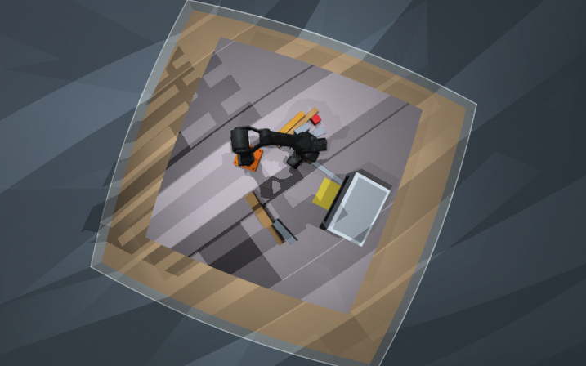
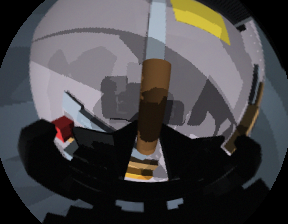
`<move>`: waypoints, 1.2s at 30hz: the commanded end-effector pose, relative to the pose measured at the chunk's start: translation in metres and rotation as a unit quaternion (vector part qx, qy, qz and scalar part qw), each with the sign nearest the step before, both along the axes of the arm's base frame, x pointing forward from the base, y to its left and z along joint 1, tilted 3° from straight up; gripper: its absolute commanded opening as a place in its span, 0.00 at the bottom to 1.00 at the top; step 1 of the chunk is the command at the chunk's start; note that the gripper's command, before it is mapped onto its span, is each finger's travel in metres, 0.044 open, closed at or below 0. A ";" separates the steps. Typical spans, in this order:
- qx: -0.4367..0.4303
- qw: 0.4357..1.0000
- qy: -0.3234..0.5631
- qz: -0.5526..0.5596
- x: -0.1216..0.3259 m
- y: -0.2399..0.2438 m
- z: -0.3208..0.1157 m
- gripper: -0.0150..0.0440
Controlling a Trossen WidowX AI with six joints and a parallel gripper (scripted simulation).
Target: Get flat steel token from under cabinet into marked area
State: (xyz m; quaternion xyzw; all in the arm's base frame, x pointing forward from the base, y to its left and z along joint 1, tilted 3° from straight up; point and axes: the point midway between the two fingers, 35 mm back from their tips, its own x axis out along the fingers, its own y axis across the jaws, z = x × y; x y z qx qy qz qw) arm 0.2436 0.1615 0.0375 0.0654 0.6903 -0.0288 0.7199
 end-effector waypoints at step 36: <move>0.001 1.000 -0.002 -0.006 0.055 -0.007 0.003 0.25</move>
